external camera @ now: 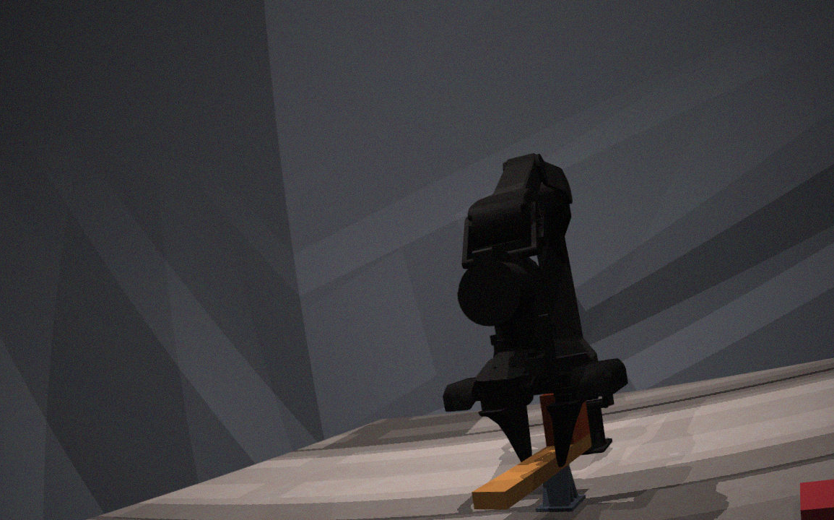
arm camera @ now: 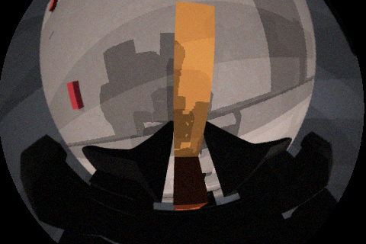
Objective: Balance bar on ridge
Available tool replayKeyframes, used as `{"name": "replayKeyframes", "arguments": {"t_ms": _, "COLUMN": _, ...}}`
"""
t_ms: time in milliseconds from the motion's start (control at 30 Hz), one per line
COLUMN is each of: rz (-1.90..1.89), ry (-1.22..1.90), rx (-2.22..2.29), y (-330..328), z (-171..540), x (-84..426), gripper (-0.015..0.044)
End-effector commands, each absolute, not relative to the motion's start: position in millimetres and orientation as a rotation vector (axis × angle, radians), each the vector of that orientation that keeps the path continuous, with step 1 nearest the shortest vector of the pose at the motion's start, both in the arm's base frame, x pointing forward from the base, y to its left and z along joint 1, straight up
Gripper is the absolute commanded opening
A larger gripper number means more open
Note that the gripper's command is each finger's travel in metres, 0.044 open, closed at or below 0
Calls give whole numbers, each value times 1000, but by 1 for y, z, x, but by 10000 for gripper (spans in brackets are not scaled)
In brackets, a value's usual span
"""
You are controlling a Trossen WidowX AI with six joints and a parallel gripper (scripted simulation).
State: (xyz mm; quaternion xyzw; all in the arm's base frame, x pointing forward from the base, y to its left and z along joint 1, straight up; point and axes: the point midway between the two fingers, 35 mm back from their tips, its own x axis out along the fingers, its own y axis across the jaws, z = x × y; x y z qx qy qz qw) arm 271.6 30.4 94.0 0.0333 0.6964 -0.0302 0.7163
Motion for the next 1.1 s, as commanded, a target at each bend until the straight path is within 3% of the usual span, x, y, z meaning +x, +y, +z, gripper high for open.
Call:
{"name": "replayKeyframes", "arguments": {"t_ms": 0, "rz": -67, "ry": 1542, "rx": 74, "y": 30, "z": 94, "x": 272, "gripper": 173}}
{"name": "replayKeyframes", "arguments": {"t_ms": 500, "rz": -67, "ry": 1542, "rx": 74, "y": 30, "z": 94, "x": 272, "gripper": 185}}
{"name": "replayKeyframes", "arguments": {"t_ms": 833, "rz": -67, "ry": 1542, "rx": 74, "y": 30, "z": 94, "x": 272, "gripper": 440}}
{"name": "replayKeyframes", "arguments": {"t_ms": 1067, "rz": -67, "ry": 1541, "rx": 74, "y": 31, "z": 138, "x": 275, "gripper": 440}}
